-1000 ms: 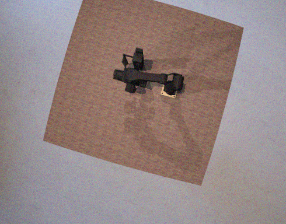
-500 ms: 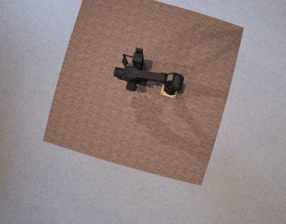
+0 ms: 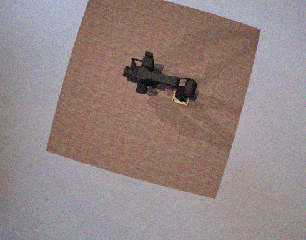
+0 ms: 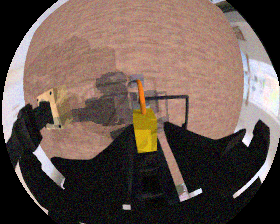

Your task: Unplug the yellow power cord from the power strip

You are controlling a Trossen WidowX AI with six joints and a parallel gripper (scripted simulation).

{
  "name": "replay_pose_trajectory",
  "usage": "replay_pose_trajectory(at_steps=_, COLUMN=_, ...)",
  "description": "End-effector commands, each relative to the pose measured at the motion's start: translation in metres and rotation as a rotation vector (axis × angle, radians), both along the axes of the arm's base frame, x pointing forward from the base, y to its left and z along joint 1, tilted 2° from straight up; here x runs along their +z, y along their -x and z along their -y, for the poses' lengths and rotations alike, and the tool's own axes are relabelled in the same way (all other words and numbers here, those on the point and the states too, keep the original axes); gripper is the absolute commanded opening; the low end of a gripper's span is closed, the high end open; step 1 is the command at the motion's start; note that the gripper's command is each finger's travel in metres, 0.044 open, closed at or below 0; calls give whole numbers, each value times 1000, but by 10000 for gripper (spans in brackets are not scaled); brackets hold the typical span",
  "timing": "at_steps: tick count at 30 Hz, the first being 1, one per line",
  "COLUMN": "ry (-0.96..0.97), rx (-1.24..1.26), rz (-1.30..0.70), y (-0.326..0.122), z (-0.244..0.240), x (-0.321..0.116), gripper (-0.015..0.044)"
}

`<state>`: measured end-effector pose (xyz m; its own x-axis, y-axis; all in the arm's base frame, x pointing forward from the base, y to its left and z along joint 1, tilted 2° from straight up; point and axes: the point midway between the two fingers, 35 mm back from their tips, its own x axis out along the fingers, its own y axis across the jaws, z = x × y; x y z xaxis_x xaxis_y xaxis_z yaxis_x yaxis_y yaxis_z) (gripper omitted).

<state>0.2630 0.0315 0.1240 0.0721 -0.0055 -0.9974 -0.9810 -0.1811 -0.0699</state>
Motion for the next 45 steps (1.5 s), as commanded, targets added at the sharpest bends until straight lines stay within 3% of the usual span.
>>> replay_pose_trajectory(at_steps=1, ry=-2, rx=3, rz=-9, y=2, z=4, x=-2, gripper=160)
replay_pose_trajectory(at_steps=24, ry=-2, rx=3, rz=-9, y=1, z=5, x=-14, gripper=160)
replay_pose_trajectory(at_steps=27, ry=1, rx=0, rz=-2, y=-1, z=5, x=-11, gripper=81)
replay_pose_trajectory(at_steps=37, ry=1, rx=0, rz=-2, y=-1, z=5, x=-11, gripper=0)
replay_pose_trajectory(at_steps=45, ry=-1, rx=0, rz=-3, y=0, z=-5, x=-11, gripper=0)
